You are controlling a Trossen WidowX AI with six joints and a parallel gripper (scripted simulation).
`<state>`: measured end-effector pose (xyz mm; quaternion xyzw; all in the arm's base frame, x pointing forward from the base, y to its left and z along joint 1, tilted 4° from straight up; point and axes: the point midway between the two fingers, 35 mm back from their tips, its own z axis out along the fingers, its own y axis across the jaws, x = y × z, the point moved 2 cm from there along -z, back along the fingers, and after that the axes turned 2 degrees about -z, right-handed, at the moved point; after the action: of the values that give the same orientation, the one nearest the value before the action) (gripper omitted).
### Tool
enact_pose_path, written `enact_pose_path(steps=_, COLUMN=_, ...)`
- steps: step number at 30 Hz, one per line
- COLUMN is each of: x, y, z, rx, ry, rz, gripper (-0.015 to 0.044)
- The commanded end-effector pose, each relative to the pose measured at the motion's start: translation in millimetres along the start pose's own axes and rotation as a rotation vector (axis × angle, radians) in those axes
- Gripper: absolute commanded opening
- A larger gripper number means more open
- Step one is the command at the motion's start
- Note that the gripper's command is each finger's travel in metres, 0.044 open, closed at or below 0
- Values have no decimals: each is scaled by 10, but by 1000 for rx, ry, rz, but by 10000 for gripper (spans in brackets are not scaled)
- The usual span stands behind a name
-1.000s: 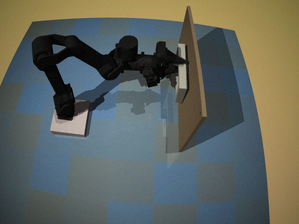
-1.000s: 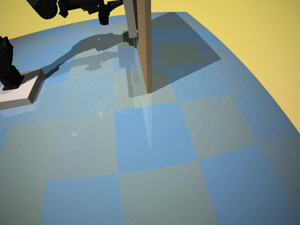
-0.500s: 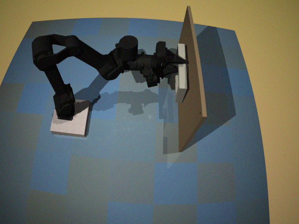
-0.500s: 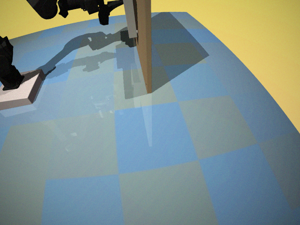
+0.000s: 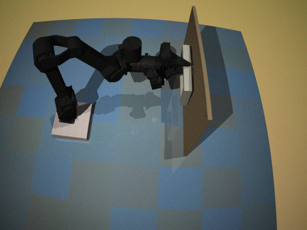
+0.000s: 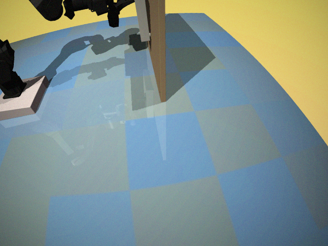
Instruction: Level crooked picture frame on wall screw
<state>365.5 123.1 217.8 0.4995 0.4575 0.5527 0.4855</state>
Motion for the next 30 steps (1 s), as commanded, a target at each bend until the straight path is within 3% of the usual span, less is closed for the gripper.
enact_pose_path(steps=1, x=6, y=1, z=2, rx=-1, ry=3, rz=6, gripper=167)
enact_pose_path(steps=16, x=6, y=1, z=2, rx=-1, ry=3, rz=6, gripper=67)
enact_pose_path(steps=19, x=6, y=1, z=2, rx=-1, ry=3, rz=6, gripper=0)
enact_pose_path(steps=30, x=1, y=12, z=1, rx=-1, ry=3, rz=6, gripper=0)
